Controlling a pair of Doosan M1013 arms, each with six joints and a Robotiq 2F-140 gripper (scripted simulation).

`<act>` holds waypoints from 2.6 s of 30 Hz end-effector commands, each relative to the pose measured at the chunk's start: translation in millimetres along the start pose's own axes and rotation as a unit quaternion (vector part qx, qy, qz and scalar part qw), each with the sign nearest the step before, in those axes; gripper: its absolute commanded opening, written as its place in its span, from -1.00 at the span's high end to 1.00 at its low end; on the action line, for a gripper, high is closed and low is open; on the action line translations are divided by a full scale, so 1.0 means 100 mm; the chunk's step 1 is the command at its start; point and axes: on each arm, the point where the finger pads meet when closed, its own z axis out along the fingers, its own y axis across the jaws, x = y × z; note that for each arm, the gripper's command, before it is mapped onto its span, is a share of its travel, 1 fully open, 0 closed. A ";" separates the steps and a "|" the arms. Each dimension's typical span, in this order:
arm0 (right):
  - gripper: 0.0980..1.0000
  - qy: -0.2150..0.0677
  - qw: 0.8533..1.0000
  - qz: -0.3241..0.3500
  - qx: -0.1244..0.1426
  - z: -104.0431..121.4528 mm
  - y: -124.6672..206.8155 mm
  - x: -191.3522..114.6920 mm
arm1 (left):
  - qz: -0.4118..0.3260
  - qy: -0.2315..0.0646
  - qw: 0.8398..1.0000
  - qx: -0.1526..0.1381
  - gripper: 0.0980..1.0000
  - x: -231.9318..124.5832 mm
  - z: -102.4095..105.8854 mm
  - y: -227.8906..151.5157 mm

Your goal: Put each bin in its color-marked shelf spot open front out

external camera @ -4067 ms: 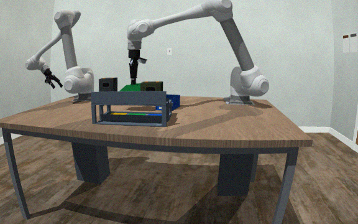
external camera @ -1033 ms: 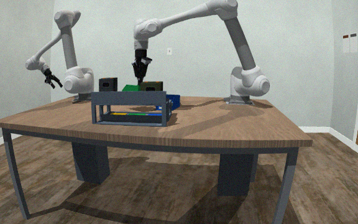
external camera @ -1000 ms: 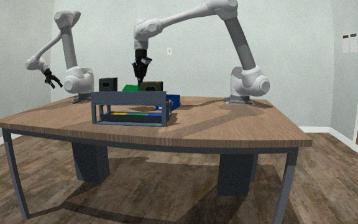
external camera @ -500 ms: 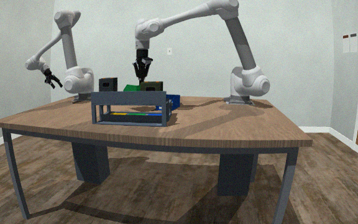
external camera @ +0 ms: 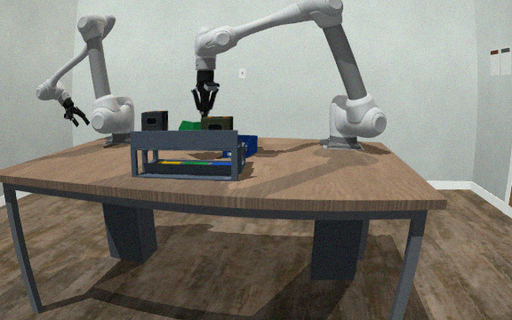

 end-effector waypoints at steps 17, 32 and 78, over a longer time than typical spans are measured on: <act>-1.00 0.001 1.000 0.000 0.000 0.00 0.00 0.00 | 0.062 0.000 0.998 -0.001 1.00 0.06 -0.01 -0.06; -1.00 0.001 1.000 0.000 0.000 0.00 0.00 0.00 | 0.118 0.000 0.993 -0.001 1.00 0.12 -0.01 -0.12; -1.00 0.001 1.000 0.000 0.000 0.00 0.00 0.00 | 0.235 0.000 0.972 -0.001 1.00 0.25 -0.01 -0.25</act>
